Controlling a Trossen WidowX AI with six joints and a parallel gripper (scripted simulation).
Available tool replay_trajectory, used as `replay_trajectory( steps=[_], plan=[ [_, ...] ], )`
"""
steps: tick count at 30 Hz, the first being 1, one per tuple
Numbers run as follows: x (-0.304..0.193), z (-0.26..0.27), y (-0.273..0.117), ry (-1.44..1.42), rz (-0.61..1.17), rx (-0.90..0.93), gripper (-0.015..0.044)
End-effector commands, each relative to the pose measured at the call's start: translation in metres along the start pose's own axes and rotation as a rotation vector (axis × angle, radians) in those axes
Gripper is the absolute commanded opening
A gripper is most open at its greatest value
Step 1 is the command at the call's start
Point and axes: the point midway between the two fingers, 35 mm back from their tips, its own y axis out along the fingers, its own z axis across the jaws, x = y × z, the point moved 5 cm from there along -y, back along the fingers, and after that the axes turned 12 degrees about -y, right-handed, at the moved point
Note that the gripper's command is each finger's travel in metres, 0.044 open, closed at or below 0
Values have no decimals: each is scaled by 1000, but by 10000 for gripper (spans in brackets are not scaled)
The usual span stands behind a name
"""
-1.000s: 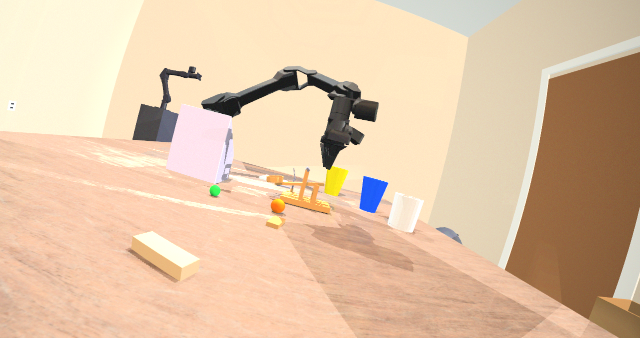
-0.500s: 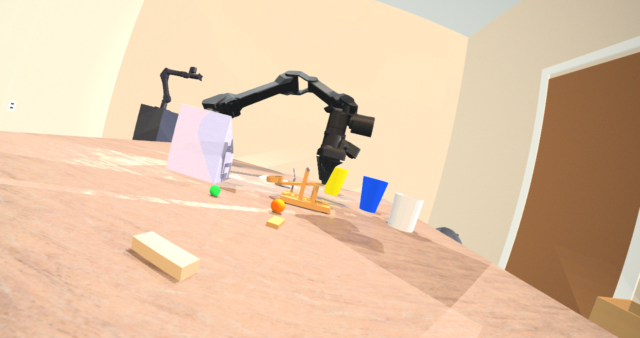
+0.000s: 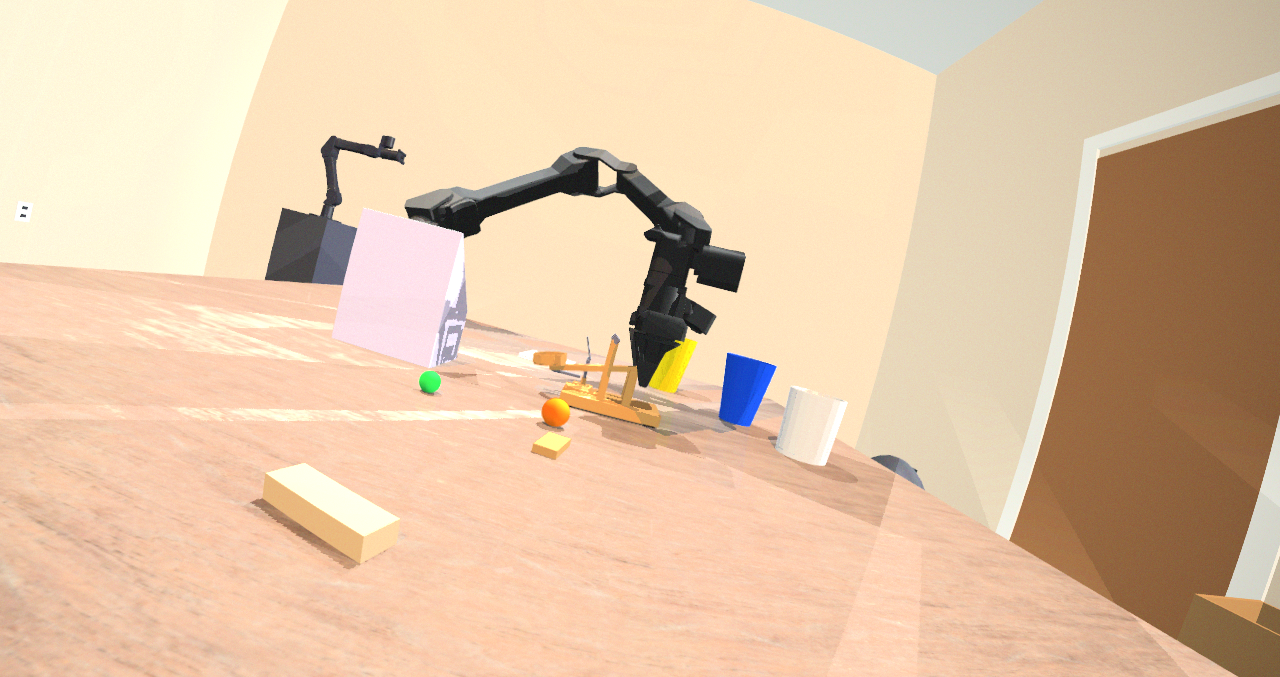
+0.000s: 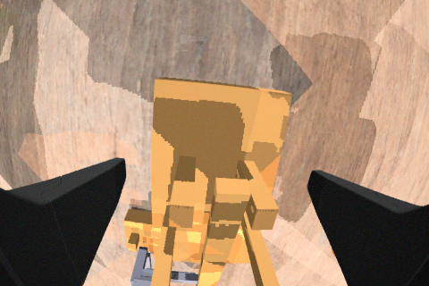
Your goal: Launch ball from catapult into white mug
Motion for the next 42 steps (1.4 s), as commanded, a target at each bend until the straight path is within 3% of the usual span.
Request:
replay_trajectory(
  steps=[1,15,26,32,36,42],
  plan=[
    [-4,-1,9,16,6,10,440],
    [-5,-1,22,16,6,11,440],
    [-2,1,20,2,3,4,151],
    [-2,1,20,2,3,4,111],
    [-2,-1,-19,3,5,-2,6],
    [-2,-2,-29,7,6,0,0]
  ],
)
